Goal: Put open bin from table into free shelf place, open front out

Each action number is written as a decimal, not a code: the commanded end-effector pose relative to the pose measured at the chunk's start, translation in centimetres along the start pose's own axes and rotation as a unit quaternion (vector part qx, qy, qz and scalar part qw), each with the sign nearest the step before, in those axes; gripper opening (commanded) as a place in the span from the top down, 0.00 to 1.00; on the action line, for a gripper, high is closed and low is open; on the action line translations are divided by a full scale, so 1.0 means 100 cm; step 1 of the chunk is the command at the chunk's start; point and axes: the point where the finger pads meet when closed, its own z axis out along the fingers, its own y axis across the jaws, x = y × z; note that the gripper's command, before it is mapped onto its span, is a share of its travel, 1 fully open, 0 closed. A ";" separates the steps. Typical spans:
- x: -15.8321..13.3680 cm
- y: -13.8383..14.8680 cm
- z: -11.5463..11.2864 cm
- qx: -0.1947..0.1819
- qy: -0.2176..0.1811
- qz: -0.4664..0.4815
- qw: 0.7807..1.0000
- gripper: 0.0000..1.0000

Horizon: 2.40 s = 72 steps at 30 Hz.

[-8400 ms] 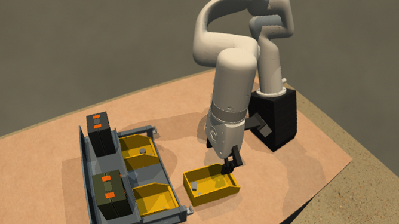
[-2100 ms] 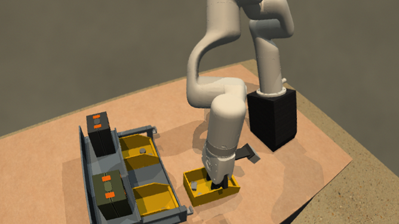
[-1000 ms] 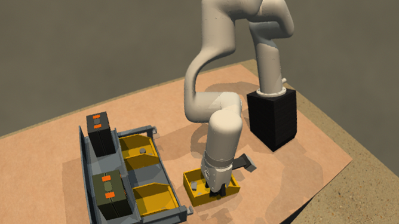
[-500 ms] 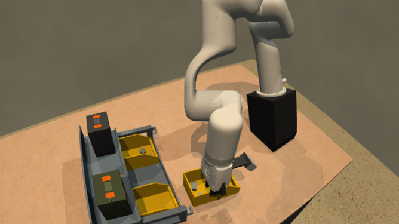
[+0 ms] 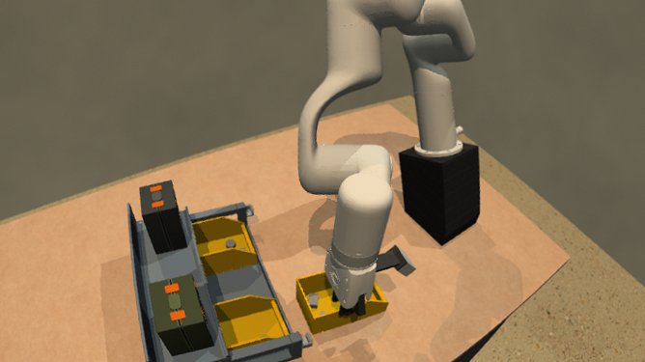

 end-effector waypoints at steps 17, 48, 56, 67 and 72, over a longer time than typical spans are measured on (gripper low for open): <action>-0.001 0.001 -0.003 -0.001 -0.002 0.000 1.000 0.72; -0.002 0.001 0.017 -0.001 -0.002 0.000 1.000 0.72; -0.002 0.001 0.019 -0.001 -0.002 0.000 1.000 0.72; -0.002 0.001 0.027 -0.001 -0.002 0.000 1.000 0.72; -0.002 0.001 0.027 -0.001 -0.002 0.000 1.000 0.72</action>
